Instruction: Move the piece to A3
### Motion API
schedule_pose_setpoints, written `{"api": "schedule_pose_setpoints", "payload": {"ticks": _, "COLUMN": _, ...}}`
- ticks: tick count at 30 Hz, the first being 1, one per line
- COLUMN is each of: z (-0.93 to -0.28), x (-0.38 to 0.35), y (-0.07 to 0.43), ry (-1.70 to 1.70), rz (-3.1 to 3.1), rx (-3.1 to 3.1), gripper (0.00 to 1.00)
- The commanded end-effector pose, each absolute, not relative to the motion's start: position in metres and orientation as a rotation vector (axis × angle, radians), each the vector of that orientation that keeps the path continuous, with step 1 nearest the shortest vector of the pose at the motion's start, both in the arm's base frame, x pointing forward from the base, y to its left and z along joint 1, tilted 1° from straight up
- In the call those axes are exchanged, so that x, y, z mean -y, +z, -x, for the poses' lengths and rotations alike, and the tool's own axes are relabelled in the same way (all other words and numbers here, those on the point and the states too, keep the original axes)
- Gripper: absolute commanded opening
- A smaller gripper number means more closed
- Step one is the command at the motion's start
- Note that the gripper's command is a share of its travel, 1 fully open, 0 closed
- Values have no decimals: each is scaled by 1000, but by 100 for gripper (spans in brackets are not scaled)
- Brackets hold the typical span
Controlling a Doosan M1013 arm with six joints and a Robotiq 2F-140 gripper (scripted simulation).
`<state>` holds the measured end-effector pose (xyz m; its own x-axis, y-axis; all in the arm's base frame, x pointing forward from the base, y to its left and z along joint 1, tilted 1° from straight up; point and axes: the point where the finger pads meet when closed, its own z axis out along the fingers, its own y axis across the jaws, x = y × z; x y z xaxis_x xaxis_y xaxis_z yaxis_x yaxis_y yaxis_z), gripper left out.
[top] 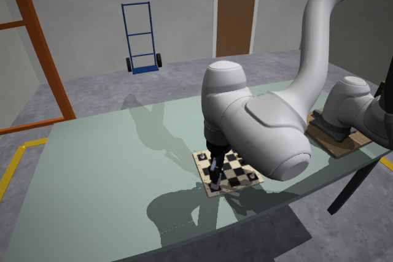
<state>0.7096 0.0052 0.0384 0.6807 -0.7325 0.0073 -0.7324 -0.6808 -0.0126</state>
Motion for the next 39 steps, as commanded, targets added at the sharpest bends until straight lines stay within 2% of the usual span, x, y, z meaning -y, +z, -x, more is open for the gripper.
{"api": "schedule_pose_setpoints", "payload": {"ticks": 1, "z": -709, "x": -5, "y": 38, "ry": -18, "rz": 2872, "rx": -1252, "gripper": 0}}
{"api": "schedule_pose_setpoints", "payload": {"ticks": 24, "z": -709, "x": -5, "y": 42, "ry": -18, "rz": 2872, "rx": -1252, "gripper": 0}}
{"api": "schedule_pose_setpoints", "payload": {"ticks": 32, "z": -709, "x": -5, "y": 71, "ry": -18, "rz": 2872, "rx": -1252, "gripper": 0}}
{"api": "schedule_pose_setpoints", "payload": {"ticks": 39, "z": -708, "x": -5, "y": 122, "ry": -18, "rz": 2872, "rx": -1252, "gripper": 0}}
